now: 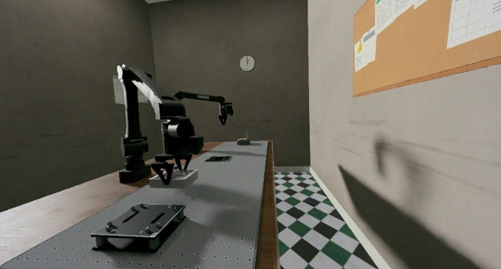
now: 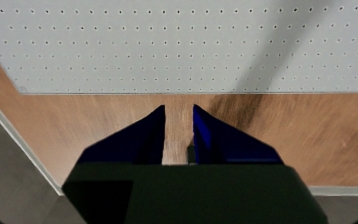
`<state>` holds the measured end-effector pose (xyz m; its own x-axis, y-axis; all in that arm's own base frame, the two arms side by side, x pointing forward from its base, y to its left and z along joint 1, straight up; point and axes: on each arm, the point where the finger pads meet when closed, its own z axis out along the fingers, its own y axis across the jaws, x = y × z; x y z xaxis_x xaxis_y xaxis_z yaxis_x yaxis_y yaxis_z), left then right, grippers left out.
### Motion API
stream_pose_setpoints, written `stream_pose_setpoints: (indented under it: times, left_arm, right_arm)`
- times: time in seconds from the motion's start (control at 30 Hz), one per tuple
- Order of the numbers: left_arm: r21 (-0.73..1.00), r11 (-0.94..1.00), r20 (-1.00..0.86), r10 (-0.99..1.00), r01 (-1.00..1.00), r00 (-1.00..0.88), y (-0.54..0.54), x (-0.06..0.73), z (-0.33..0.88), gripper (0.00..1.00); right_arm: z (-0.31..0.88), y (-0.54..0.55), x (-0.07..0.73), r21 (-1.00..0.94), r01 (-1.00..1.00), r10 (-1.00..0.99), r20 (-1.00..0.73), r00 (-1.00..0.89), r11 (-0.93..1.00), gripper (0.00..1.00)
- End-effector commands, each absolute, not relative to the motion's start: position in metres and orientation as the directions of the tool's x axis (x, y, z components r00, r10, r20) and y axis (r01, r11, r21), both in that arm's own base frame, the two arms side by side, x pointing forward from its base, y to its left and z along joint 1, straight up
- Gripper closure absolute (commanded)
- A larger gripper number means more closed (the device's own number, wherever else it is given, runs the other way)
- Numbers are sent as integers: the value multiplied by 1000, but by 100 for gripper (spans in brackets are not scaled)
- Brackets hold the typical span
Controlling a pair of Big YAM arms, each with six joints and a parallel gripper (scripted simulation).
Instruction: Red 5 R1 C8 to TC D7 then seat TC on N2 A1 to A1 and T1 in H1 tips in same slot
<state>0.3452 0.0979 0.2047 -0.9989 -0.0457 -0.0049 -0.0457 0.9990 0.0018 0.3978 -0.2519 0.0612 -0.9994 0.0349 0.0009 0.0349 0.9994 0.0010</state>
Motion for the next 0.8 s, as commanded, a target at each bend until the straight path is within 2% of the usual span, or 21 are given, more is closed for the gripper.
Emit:
stream_pose_setpoints:
  times: [0.0,0.77]
  left_arm:
    - [8,999,-35,-51,-51,-998,100,355,216,76]
    - [8,999,-35,-51,-51,-998,100,355,216,76]
  right_arm:
    - [74,-274,412,-16,32,32,-26,-999,999,100]
    - [74,-309,409,-18,32,32,-25,-999,999,100]
